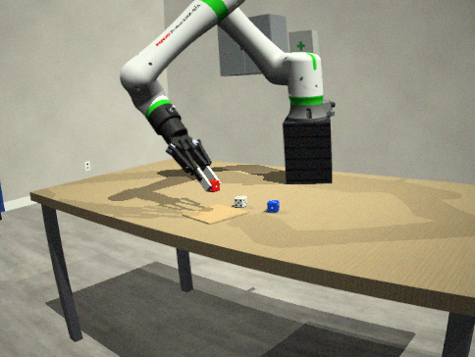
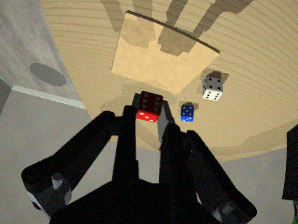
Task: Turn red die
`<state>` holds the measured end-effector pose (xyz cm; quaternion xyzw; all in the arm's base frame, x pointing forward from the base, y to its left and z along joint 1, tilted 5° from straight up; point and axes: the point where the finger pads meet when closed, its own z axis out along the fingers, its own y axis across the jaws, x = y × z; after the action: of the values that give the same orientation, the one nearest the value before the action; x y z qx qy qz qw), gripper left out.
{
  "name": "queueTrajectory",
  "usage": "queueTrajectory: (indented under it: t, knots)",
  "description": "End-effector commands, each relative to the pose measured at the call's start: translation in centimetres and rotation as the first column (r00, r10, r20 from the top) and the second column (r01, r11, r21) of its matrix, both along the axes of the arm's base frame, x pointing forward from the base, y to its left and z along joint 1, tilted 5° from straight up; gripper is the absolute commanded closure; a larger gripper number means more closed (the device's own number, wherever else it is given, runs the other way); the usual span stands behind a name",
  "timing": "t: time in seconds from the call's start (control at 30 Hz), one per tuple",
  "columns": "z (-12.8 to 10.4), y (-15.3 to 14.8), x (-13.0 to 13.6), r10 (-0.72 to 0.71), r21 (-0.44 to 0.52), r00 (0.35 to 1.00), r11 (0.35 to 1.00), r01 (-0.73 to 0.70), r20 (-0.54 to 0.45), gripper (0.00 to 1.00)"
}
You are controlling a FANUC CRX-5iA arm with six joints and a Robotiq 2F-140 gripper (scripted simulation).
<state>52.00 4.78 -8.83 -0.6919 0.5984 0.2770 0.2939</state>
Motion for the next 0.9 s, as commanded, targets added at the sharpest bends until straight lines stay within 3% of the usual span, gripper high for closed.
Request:
queueTrajectory:
  t: [0.0,0.87]
  knots:
    - [-0.2,0.0,0.0,0.000,0.000,1.000,1.000,0.000,0.000,0.84]
    - [-4.1,0.2,0.3,0.000,0.000,1.000,1.000,0.000,0.000,0.84]
